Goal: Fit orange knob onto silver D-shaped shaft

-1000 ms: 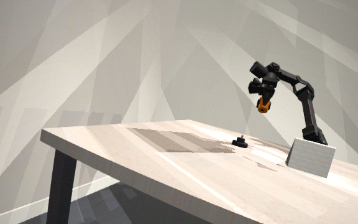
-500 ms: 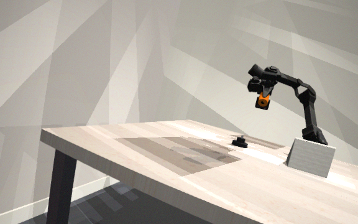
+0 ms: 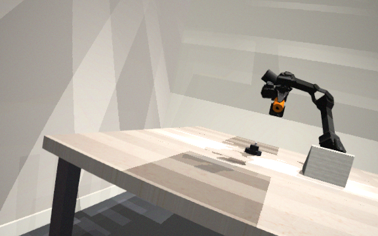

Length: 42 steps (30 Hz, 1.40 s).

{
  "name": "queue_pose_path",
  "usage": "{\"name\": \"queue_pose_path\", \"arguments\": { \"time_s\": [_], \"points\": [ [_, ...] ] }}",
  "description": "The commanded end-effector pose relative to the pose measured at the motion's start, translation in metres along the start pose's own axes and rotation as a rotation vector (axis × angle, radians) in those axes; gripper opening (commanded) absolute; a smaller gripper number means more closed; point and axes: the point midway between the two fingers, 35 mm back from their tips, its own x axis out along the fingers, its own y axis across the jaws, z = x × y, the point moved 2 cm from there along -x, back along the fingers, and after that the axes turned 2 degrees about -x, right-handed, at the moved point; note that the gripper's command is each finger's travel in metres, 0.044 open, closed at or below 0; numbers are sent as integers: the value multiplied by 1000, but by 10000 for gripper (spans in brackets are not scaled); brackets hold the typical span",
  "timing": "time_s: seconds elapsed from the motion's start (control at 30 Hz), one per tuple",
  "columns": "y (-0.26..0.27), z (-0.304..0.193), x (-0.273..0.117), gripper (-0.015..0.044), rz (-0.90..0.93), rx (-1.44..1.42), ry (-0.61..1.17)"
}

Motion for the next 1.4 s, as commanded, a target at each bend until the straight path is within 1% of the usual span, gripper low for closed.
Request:
{"name": "queue_pose_path", "arguments": {
  "time_s": [0.0,0.87,1.0,1.37],
  "points": [
    [1,0,0,0,0,0,-2],
    [-2,0,2,0,3,-6,-3],
    [-5,-1,7,0,-56,-8,-1],
    [-15,-1,28,0,-336,-9,8]
  ]
}}
